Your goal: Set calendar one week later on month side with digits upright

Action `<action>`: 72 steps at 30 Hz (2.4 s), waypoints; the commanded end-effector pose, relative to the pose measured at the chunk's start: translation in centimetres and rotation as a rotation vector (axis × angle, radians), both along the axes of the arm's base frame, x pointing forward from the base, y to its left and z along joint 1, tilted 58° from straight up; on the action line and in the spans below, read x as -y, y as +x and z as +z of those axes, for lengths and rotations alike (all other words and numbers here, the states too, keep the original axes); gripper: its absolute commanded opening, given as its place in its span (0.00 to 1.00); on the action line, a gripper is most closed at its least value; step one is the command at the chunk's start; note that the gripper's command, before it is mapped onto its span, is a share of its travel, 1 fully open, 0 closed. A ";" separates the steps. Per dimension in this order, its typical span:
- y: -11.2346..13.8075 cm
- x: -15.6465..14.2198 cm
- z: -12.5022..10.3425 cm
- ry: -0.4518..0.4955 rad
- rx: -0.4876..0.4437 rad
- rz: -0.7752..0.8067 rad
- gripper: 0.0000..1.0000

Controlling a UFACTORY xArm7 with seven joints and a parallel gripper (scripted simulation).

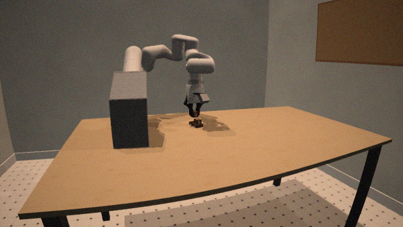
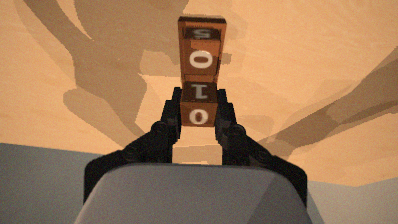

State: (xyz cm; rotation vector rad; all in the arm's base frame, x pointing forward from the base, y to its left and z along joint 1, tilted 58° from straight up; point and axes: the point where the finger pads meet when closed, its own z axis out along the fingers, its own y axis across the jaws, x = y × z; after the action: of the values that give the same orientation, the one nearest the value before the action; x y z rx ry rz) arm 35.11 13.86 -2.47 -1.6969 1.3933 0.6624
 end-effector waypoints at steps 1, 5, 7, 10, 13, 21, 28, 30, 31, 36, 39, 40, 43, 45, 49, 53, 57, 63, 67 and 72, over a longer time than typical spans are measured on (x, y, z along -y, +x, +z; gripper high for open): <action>0.1 0.1 0.0 -0.002 0.001 -0.003 0.29; 0.1 0.1 0.0 -0.002 0.001 -0.003 0.29; 0.1 0.1 0.0 -0.002 0.001 -0.003 0.29; 0.1 0.1 0.0 -0.002 0.001 -0.003 0.29; 0.1 0.1 0.0 -0.002 0.001 -0.003 0.29; 0.1 0.1 0.0 -0.002 0.001 -0.003 0.29; 0.1 0.1 0.0 -0.002 0.001 -0.003 0.29; 0.1 0.1 0.0 -0.002 0.001 -0.003 0.29; 0.1 0.1 0.0 -0.002 0.001 -0.003 0.29; 0.1 0.1 0.0 -0.002 0.001 -0.003 0.29; 0.1 0.0 -0.1 -0.002 0.001 -0.003 0.29; 0.1 0.0 -0.1 -0.002 0.001 -0.003 0.29; 0.1 -0.1 -0.2 -0.002 0.001 -0.003 0.29; 0.1 -0.2 -0.2 -0.002 0.001 -0.003 0.29; 0.1 -0.5 -0.4 -0.002 0.001 -0.003 0.29; 0.2 -0.8 -0.6 -0.002 0.001 -0.003 0.29; 0.2 -1.0 -0.7 -0.002 0.001 -0.003 0.29; 0.3 -1.4 -0.9 -0.002 0.001 -0.003 0.29; 0.3 -1.6 -1.1 -0.002 0.001 -0.003 0.29; 0.3 -1.9 -1.2 -0.002 0.001 -0.003 0.29</action>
State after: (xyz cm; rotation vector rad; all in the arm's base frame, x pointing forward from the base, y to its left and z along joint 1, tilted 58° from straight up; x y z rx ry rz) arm 35.32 15.67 -3.58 -1.6970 1.3931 0.6628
